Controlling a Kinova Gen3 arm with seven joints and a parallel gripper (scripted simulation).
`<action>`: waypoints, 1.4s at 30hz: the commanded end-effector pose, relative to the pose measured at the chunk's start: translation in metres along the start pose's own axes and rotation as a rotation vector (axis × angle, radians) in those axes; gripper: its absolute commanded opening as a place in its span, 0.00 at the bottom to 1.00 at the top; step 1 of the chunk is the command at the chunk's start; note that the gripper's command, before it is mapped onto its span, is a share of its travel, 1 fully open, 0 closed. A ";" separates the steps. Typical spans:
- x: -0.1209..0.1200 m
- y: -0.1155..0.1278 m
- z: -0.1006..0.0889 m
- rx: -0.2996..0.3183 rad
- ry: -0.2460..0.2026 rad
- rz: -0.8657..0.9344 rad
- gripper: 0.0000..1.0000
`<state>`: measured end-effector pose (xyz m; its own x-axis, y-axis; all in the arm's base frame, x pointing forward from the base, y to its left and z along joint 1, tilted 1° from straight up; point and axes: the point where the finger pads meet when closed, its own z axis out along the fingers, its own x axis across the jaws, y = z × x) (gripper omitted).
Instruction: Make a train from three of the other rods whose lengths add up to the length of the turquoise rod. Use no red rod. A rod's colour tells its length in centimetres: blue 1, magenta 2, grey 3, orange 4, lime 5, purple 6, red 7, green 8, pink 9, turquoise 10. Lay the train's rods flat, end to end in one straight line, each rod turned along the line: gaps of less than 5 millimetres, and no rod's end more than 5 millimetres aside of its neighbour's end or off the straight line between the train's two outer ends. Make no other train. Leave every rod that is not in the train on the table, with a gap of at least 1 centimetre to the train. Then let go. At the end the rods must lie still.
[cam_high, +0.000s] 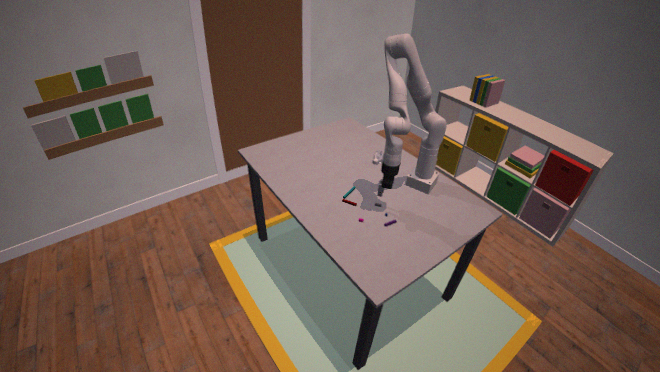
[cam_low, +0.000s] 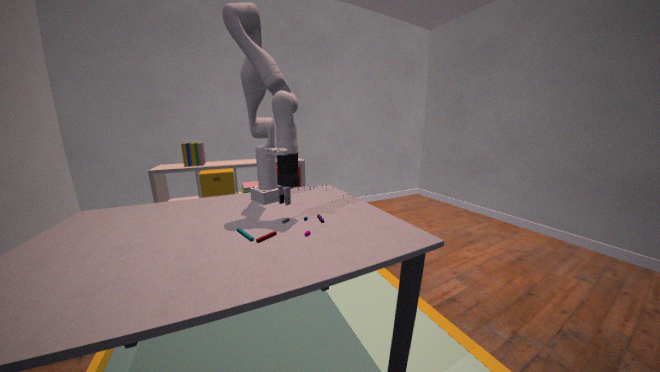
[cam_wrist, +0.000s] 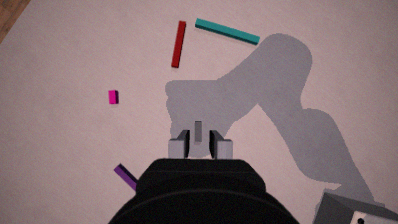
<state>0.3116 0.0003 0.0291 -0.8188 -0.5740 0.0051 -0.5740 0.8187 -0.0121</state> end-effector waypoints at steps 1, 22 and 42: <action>-0.002 0.002 0.000 -0.003 -0.007 -0.012 0.54; -0.002 0.002 0.003 -0.004 -0.006 -0.013 0.54; -0.001 0.001 0.026 -0.004 -0.006 -0.013 0.54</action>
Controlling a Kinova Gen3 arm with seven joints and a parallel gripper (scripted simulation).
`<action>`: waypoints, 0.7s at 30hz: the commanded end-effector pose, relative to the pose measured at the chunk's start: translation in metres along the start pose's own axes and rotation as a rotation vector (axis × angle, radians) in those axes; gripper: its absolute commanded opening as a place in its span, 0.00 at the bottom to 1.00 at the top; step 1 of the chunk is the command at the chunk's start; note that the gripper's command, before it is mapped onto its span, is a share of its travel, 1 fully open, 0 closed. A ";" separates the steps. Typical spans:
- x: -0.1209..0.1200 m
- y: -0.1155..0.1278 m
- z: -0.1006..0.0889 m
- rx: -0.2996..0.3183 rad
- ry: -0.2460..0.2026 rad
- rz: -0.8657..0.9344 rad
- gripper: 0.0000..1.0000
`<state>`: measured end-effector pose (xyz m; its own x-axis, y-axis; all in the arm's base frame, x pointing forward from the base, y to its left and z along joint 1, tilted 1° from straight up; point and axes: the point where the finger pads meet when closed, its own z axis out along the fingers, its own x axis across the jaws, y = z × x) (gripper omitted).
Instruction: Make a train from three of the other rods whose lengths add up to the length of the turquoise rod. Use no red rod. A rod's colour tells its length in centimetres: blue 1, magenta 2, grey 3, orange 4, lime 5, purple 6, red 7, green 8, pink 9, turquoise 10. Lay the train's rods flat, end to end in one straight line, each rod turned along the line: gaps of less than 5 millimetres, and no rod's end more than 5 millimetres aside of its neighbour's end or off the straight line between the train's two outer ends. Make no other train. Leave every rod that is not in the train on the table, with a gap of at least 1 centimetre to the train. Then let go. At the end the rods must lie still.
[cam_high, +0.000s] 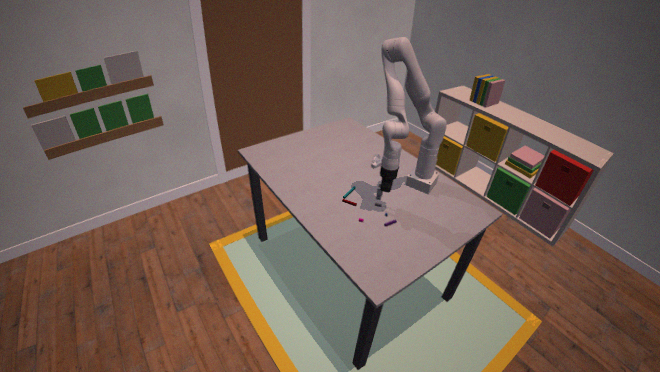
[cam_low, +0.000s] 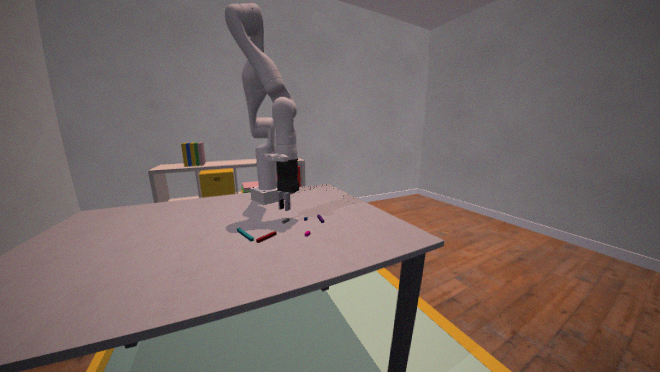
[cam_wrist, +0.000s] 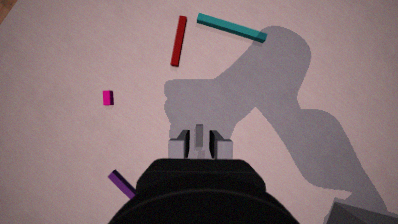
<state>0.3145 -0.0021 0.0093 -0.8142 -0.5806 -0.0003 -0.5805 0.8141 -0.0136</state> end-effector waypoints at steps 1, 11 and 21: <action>0.000 0.004 0.007 -0.006 -0.001 -0.005 0.54; 0.000 0.004 0.019 -0.006 -0.001 -0.004 0.54; 0.000 0.003 0.027 -0.006 -0.001 -0.004 0.54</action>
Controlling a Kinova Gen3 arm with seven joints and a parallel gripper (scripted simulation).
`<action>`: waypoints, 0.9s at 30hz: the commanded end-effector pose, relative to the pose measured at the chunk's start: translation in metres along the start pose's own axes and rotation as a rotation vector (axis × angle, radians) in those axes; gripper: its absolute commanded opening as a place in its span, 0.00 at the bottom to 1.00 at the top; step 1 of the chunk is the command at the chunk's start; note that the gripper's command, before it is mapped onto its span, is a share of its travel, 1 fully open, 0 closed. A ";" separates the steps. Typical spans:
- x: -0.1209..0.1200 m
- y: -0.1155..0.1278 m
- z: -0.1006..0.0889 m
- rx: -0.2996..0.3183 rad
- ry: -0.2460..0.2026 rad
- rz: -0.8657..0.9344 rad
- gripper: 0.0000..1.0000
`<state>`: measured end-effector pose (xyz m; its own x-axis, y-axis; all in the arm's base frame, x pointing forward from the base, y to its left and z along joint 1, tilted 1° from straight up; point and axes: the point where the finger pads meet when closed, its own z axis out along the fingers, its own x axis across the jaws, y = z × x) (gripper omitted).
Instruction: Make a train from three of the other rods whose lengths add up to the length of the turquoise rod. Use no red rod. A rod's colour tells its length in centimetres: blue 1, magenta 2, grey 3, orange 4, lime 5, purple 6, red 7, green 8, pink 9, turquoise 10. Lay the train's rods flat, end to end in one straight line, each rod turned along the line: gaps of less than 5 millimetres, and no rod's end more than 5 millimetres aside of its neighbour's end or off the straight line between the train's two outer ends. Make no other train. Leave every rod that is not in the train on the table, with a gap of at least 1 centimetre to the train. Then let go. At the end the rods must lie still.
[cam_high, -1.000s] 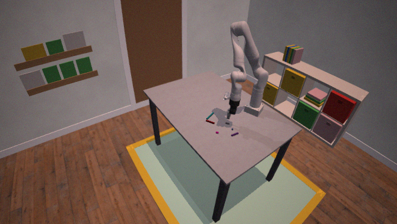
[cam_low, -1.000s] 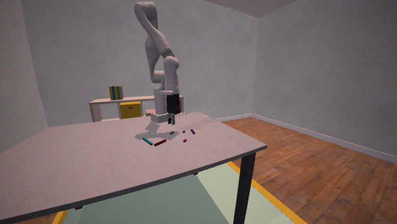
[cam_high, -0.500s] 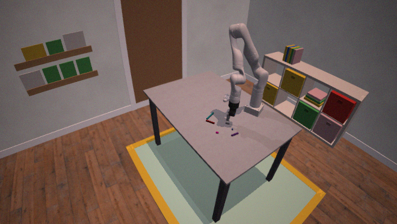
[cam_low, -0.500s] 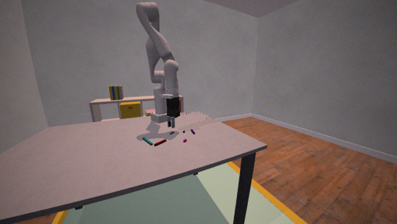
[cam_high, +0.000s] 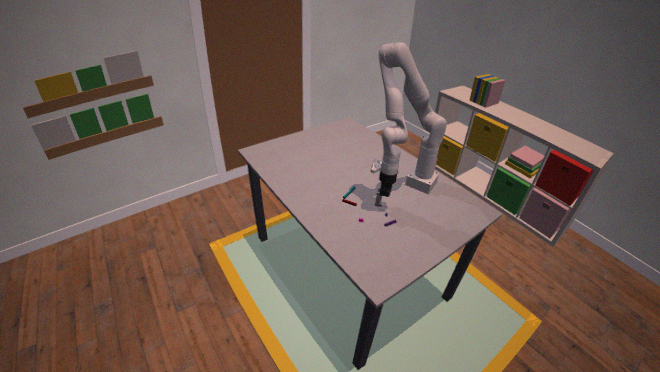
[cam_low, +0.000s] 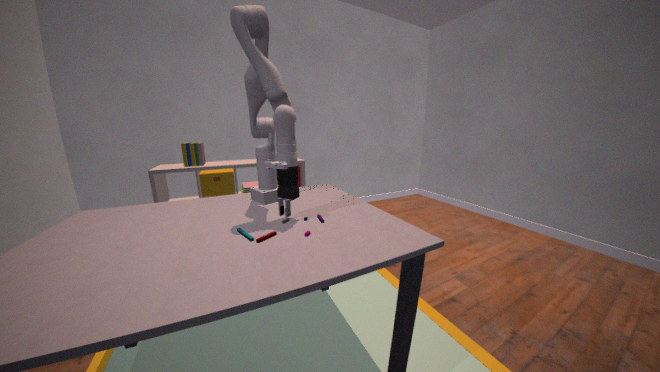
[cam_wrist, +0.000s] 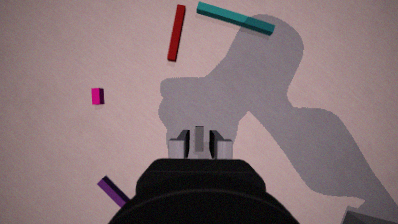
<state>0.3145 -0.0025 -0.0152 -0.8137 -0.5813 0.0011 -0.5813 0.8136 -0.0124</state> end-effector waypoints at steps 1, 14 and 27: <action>0.000 0.003 0.003 -0.004 -0.002 -0.003 0.54; 0.000 0.003 0.006 -0.005 -0.002 -0.003 0.54; 0.000 0.003 0.006 -0.005 -0.002 -0.003 0.54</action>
